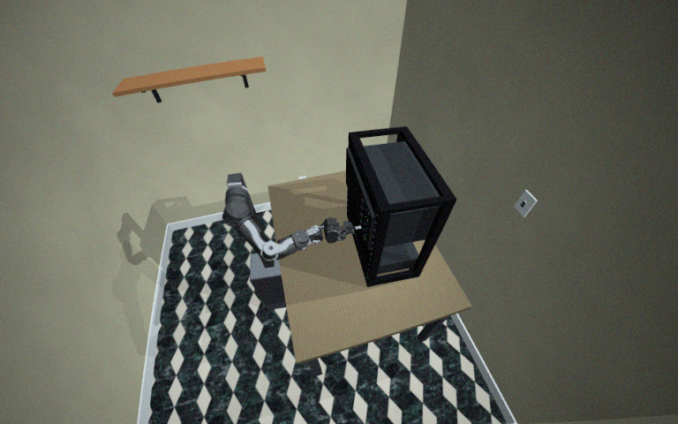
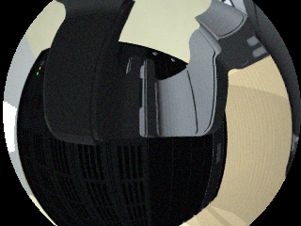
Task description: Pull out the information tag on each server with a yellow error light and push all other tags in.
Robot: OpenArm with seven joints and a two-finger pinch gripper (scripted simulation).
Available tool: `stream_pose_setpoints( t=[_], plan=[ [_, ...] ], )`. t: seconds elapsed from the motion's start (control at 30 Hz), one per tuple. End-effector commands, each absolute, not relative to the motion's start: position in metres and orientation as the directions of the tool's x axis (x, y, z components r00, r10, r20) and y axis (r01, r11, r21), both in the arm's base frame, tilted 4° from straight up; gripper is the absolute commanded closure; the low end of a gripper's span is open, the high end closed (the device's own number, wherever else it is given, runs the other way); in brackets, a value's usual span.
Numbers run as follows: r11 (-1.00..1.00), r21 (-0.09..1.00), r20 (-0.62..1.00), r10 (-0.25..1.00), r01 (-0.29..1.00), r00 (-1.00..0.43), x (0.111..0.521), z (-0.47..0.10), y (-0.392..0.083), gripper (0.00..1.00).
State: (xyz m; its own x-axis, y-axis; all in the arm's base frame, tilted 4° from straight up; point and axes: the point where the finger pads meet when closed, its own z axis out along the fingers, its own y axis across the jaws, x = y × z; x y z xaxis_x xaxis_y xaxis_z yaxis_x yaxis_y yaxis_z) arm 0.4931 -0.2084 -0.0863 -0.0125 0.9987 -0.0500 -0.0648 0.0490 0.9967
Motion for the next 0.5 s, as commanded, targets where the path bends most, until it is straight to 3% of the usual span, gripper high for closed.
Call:
stream_pose_setpoints(
  t=[0.0, 0.47],
  plan=[
    [0.047, 0.997, -0.048, 0.999, -0.064, -0.009, 0.493, -0.088, -0.209, 1.0],
    [0.047, 0.997, -0.048, 0.999, -0.06, -0.009, 0.481, -0.089, -0.209, 1.0]
  ],
)
